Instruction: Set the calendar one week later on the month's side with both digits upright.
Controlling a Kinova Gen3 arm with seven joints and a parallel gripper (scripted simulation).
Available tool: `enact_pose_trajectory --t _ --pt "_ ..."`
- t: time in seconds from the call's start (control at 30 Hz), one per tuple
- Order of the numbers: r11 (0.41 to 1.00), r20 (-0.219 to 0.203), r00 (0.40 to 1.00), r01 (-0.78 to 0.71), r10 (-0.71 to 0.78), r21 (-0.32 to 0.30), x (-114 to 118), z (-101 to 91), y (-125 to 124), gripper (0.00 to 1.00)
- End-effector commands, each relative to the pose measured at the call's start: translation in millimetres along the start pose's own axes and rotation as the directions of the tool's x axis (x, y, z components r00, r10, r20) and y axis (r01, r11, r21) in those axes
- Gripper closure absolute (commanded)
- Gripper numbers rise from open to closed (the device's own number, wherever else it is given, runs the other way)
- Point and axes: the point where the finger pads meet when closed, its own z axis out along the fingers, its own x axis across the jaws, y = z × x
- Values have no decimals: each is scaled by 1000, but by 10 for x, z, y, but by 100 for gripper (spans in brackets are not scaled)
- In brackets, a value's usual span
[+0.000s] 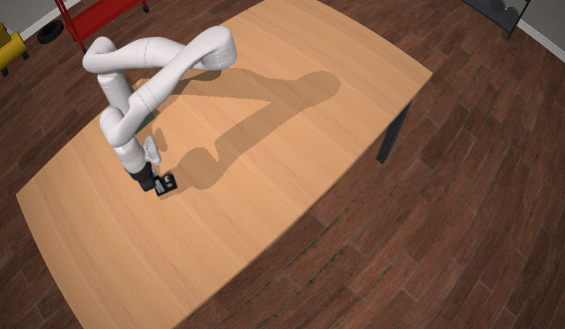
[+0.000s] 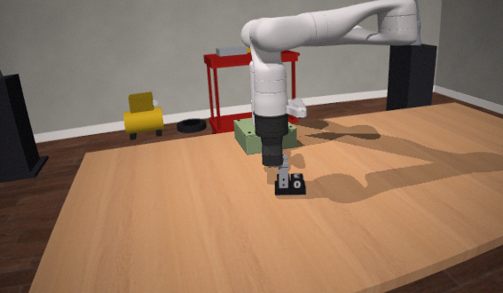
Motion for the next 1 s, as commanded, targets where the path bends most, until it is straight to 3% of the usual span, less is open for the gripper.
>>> enact_pose_trajectory --t 0.0,0.4,0.43,0.6,0.63,0.7,0.83,0.97 --pt "1000 -1 1000 0 0 0 4 -5 -1 43" --pt "1000 -1 1000 0 0 0 4 -5 -1 43" --pt "1000 -1 1000 0 0 0 4 -5 -1 37" --pt "1000 -1 1000 0 0 0 4 -5 -1 31" --pt "1000 -1 1000 0 0 0 4 -5 -1 25" --pt "1000 -1 1000 0 0 0 4 -5 -1 25" --pt "1000 -1 1000 0 0 0 4 -5 -1 13" --pt "1000 -1 1000 0 0 0 4 -5 -1 13"
